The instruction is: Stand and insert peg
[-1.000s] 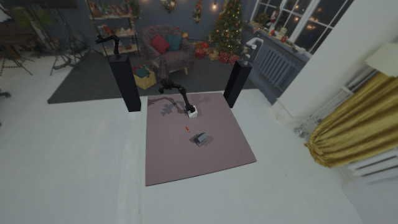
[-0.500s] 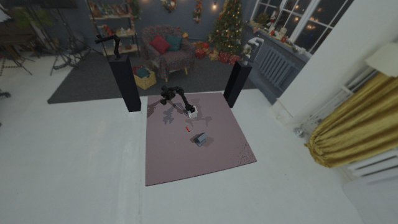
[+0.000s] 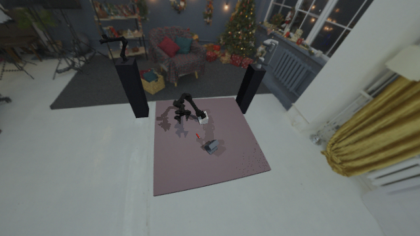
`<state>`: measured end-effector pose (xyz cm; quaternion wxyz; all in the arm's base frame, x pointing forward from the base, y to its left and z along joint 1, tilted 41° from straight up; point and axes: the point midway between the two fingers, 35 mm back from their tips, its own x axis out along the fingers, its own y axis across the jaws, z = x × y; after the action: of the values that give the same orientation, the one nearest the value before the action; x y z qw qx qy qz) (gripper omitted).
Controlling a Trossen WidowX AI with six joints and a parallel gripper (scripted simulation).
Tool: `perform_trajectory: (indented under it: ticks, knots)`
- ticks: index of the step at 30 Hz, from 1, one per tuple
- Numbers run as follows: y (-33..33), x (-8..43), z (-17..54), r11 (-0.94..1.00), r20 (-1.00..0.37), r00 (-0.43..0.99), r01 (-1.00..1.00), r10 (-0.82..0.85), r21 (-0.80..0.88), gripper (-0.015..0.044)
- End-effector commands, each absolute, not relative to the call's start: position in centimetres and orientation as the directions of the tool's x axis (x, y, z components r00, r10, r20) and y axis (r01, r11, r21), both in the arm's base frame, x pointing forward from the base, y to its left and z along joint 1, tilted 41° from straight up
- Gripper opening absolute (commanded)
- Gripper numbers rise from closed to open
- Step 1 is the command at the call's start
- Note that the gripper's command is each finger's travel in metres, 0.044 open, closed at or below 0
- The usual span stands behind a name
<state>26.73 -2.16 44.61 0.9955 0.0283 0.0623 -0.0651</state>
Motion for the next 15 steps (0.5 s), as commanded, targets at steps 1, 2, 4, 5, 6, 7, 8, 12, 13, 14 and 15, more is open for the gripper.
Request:
perform_trajectory:
  ticks: [1,2,4,5,6,7,8,12,13,14,15]
  knots:
    - [-2.5,28.8,41.2,0.986,-0.250,0.955,0.164,-0.160,-0.002,0.0440]
    - [-2.5,29.2,40.5,0.985,-0.277,0.946,0.170,-0.168,-0.014,0.0440]
    - [-2.7,29.9,38.9,0.983,-0.330,0.926,0.181,-0.184,-0.040,0.0440]
    - [-2.7,30.2,38.1,0.981,-0.356,0.915,0.185,-0.192,-0.054,0.0440]
    - [-2.8,30.5,37.4,0.980,-0.381,0.903,0.189,-0.200,-0.068,0.0440]
    - [-2.8,30.8,36.6,0.978,-0.406,0.890,0.191,-0.209,-0.083,0.0440]
    - [-2.9,31.1,35.8,0.976,-0.430,0.876,0.194,-0.217,-0.098,0.0440]
    - [-3.1,31.9,32.8,0.967,-0.522,0.815,0.195,-0.252,-0.162,0.0440]
    - [-3.1,32.1,32.0,0.965,-0.543,0.798,0.194,-0.261,-0.178,0.0440]
    - [-3.2,32.2,31.2,0.962,-0.563,0.781,0.191,-0.270,-0.195,0.0440]
    - [-3.2,32.4,30.5,0.959,-0.583,0.763,0.188,-0.279,-0.212,0.0440]
